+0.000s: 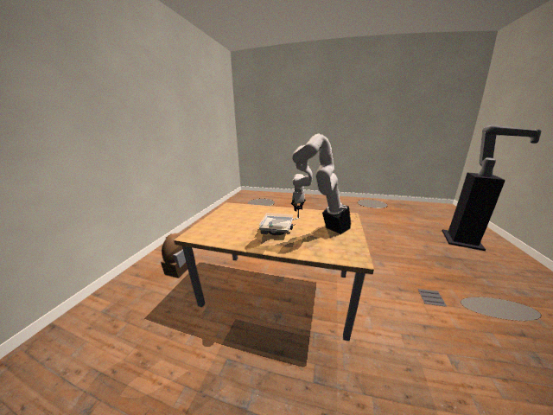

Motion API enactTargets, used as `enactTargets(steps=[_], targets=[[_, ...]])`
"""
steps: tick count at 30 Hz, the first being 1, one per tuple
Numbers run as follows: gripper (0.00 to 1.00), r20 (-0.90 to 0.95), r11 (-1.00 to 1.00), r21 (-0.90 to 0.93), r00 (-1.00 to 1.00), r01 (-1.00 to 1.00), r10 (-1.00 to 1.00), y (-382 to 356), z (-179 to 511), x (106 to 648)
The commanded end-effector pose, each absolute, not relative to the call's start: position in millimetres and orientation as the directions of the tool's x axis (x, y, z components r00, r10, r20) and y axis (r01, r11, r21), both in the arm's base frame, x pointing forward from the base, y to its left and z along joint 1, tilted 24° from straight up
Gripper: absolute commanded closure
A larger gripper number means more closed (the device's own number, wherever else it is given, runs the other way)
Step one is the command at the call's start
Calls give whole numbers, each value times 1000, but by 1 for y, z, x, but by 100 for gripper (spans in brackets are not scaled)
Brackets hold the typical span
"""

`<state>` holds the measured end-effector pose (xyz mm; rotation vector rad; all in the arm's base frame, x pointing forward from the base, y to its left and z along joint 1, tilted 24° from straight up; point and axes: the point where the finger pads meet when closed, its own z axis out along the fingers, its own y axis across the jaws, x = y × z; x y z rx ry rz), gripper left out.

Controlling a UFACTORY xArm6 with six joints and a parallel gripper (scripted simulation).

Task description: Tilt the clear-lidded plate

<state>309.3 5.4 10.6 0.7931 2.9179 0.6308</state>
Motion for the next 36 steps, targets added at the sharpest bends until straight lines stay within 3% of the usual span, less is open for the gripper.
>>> enactTargets(steps=[1, 36], targets=[[39, 53, 785, 399, -866, 475, 497, 5, 11, 310], [39, 53, 785, 399, -866, 475, 497, 5, 11, 310]])
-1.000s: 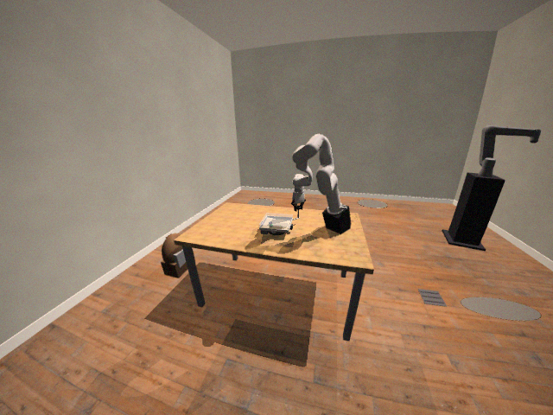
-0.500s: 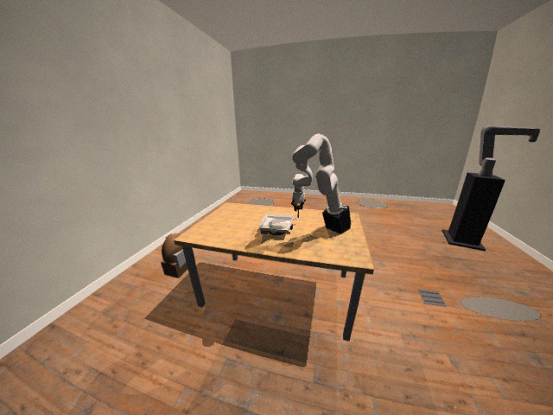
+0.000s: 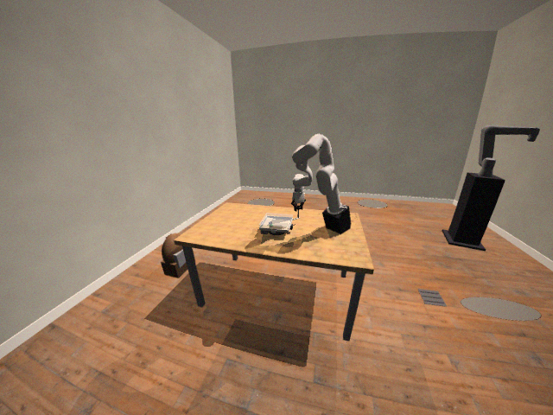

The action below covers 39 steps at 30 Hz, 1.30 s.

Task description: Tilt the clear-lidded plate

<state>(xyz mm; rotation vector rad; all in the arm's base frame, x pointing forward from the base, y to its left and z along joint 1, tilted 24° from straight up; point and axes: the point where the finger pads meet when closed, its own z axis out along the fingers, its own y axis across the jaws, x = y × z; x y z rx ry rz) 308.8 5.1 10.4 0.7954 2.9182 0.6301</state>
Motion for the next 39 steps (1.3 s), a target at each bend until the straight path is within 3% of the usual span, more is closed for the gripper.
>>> enactTargets(steps=[1, 39], targets=[[39, 53, 785, 399, -866, 475, 497, 5, 11, 310], [39, 53, 785, 399, -866, 475, 497, -10, 48, 303]])
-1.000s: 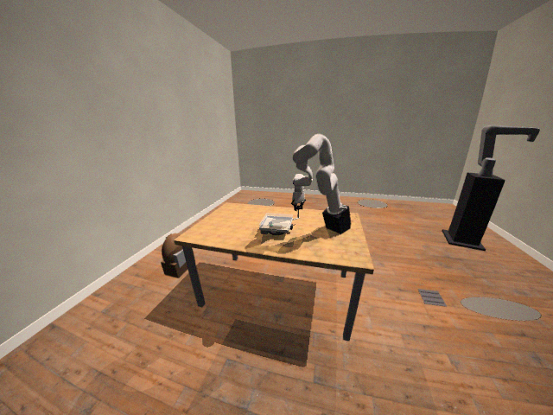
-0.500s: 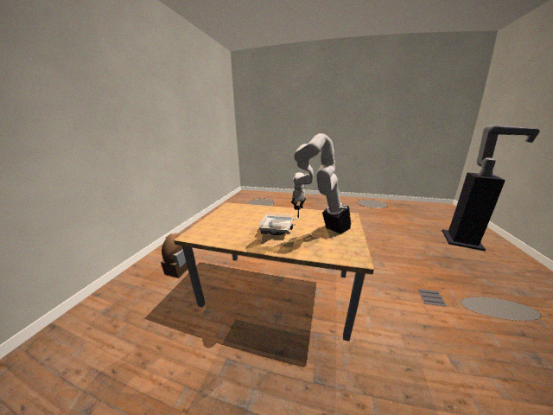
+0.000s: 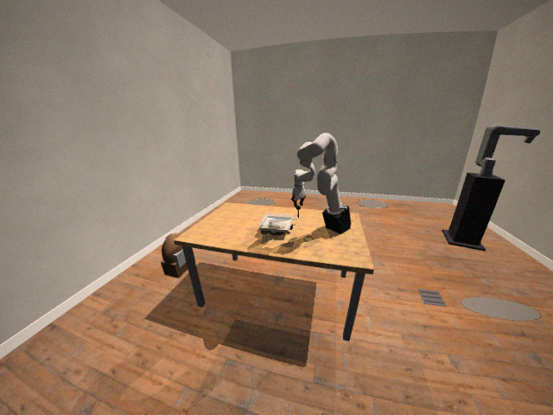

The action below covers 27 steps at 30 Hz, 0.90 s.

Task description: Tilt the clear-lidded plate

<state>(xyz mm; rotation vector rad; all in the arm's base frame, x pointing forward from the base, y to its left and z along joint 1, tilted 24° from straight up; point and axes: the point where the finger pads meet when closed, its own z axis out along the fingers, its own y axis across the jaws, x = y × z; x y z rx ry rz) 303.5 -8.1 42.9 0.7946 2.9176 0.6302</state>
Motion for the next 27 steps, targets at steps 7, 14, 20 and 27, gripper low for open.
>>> enactTargets(steps=[7, 14, 20, 27], targets=[[39, 53, 785, 399, -866, 475, 497, -15, 59, 302], [39, 53, 785, 399, -866, 475, 497, -17, 64, 301], [39, 53, 785, 399, -866, 475, 497, -17, 66, 300], [0, 53, 785, 399, -866, 475, 497, -18, 66, 300]])
